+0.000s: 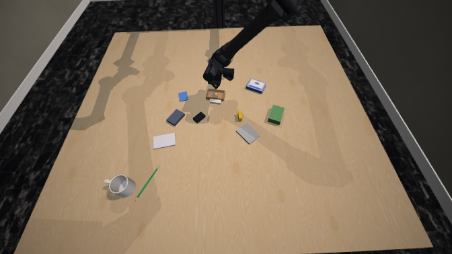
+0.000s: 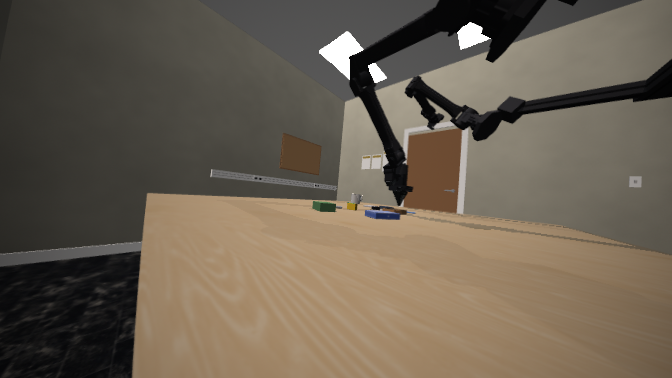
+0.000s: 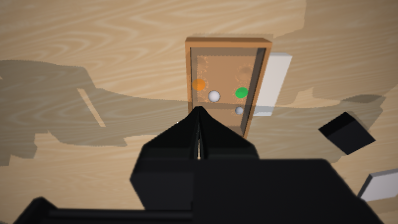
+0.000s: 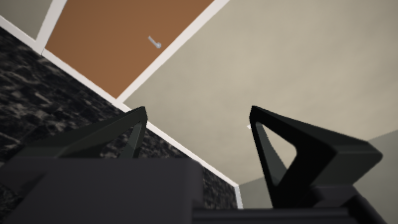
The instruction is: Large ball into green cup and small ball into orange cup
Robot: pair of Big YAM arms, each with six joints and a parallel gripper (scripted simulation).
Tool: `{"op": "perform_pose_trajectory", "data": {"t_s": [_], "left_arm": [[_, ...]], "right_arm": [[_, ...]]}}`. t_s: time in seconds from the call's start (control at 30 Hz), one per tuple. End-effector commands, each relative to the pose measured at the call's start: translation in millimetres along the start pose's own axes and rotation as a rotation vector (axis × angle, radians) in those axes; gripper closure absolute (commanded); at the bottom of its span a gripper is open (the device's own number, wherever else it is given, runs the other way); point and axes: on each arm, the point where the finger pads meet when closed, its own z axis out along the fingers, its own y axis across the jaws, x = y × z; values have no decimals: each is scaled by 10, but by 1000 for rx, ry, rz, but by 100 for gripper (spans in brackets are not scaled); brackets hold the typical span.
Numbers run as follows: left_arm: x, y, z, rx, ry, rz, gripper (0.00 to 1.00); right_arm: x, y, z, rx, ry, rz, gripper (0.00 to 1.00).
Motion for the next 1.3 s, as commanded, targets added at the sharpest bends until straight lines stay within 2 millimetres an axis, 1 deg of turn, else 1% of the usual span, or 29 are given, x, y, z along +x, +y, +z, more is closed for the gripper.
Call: {"op": "perform_pose_trajectory", "data": {"t_s": [0.0,0.03,0.13,0.6,0.67,0.7,0.87,1.0,1.27], "left_arm": [[-21,25,99,0,-5,7,100],[-50,29,125,-3,-8,4,100],[-38,40,124,-7,-7,9,100],[-51,34,280,-4,-8,5,100],[-51,34,280,-4,-8,5,100],[2,37,254,-2,-2,13,100],[-56,40,316,-6,-9,6,100],[7,33,281,-1,-2,12,100],[6,68,278,-6,-2,17,100]], "right_arm": [[-306,-80,-30,19,-45,-15,0],[-306,-80,-30,19,-45,-15,0],[-306,-80,-30,19,-45,-15,0],[-306,-80,-30,19,-45,-15,0],[-306,-80,-30,19,-45,-15,0],[-306,-80,-30,19,-45,-15,0],[-306,-80,-30,19,-45,-15,0],[-306,-80,-30,19,-45,-15,0],[-306,-80,-30,19,-45,-15,0]]}}
